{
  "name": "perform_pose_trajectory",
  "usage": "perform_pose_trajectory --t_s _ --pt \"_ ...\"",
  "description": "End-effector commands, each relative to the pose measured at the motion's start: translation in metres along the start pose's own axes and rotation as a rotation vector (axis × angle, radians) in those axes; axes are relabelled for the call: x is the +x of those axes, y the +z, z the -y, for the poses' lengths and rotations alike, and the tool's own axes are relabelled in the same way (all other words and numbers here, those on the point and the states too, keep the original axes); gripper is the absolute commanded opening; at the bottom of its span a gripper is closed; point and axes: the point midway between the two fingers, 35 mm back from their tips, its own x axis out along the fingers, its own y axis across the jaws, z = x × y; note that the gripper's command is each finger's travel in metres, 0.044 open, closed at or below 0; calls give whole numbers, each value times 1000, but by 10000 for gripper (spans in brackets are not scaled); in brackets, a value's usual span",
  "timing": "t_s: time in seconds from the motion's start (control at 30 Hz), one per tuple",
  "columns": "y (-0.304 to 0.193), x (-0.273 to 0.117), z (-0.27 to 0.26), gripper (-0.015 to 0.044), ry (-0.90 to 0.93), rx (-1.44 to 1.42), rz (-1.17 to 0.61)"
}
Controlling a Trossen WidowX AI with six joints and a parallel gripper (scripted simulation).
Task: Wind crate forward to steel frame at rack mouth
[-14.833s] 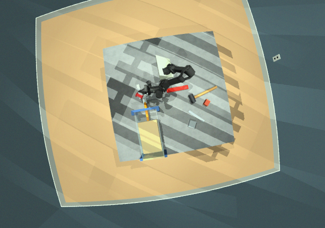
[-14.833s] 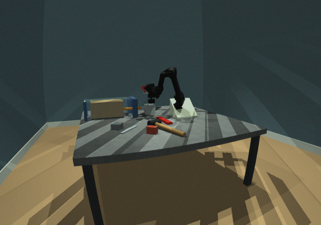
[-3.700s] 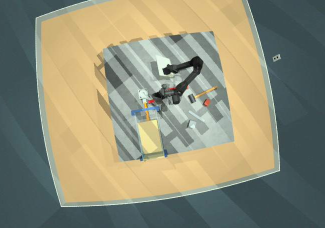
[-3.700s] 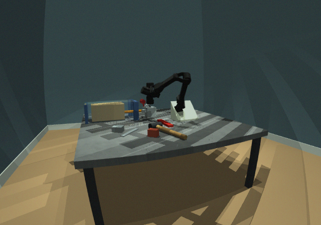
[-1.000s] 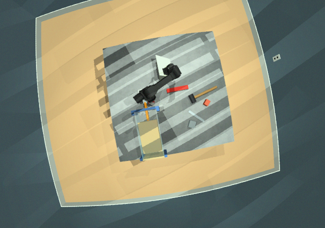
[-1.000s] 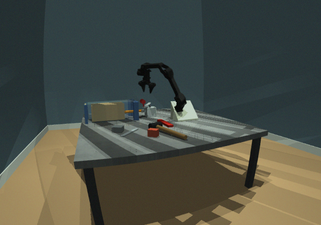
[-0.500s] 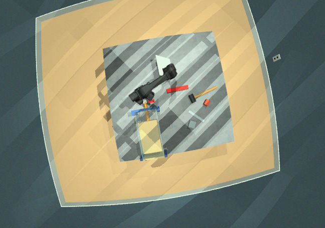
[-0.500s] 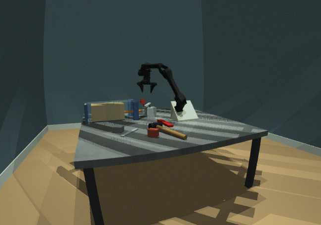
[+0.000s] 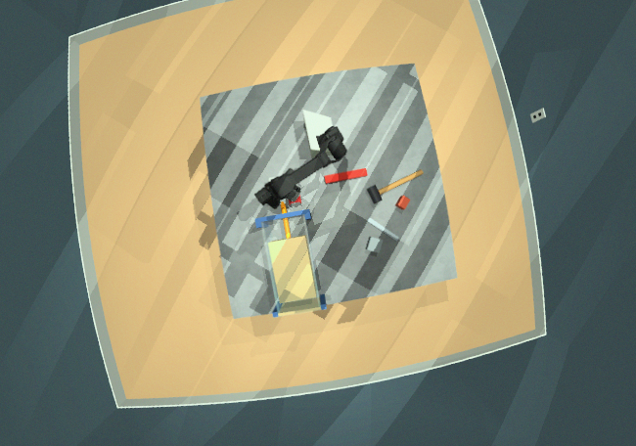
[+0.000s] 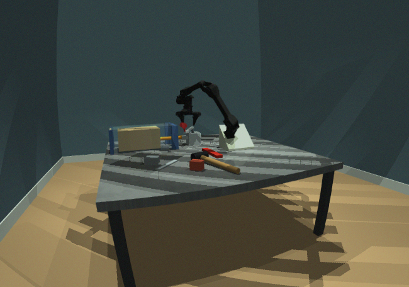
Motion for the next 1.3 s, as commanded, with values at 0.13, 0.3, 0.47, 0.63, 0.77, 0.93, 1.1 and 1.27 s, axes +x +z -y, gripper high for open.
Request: perform_pose_trajectory --t_s 0.13,0.3,0.47,0.63,0.77,0.93,1.1,1.27 --pt "2 17 -2 440 9 6 7" --pt "2 33 -3 440 9 6 8" --pt "2 35 -3 440 9 6 8" --pt "2 41 -3 440 9 6 8" --pt "2 47 -3 440 10 6 8" --pt "2 43 -1 414 0 -4 0" --pt "2 43 -1 282 0 -4 0" --pt "2 43 -1 151 0 -4 0"
